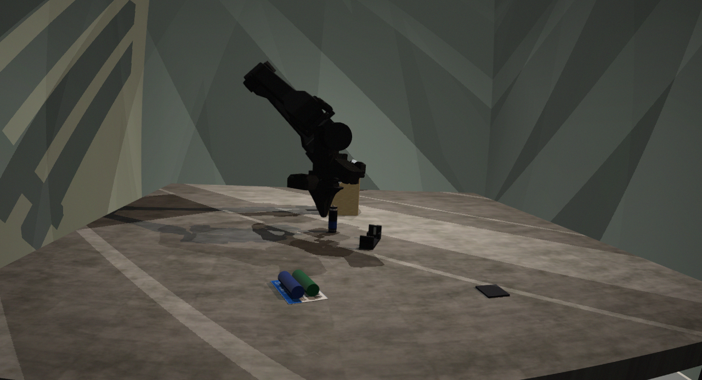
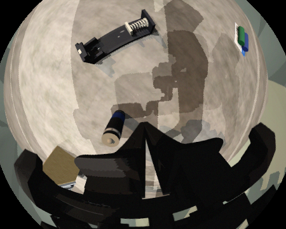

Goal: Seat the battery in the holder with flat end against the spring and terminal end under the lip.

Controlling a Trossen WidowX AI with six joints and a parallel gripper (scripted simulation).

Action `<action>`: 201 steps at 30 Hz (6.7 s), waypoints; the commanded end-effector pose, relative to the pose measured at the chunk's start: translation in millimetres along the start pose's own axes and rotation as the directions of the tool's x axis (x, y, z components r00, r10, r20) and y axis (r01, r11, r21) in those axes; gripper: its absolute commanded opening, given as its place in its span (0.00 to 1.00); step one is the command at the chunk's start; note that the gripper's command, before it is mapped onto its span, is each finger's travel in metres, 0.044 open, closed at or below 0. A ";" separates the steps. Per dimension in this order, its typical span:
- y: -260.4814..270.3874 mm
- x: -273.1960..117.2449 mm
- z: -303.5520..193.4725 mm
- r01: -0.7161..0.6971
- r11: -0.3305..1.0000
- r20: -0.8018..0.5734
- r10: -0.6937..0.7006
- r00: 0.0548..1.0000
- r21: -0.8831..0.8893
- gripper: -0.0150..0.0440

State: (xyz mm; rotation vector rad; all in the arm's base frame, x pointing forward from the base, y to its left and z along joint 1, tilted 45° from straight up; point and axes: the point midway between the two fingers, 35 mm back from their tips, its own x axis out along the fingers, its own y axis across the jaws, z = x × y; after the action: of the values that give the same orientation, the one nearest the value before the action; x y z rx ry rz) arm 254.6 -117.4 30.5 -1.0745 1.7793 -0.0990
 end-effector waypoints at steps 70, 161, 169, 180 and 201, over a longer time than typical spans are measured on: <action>68.9 -50.3 1.4 0.000 0.847 -0.004 0.003 1.000 0.532 0.57; 81.7 -10.6 -2.1 0.006 0.020 -0.006 0.003 1.000 1.000 0.35; 64.4 -20.2 28.9 0.004 0.114 -0.004 0.002 1.000 0.993 0.35; 40.1 -32.6 81.5 0.001 0.278 -0.002 0.003 1.000 0.961 0.35; 32.3 -7.9 113.0 0.003 0.385 -0.076 0.174 0.982 0.923 0.35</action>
State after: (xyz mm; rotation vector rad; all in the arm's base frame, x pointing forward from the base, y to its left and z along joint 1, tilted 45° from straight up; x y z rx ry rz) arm 327.8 -39.3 -23.7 -0.1506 1.4243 -1.0249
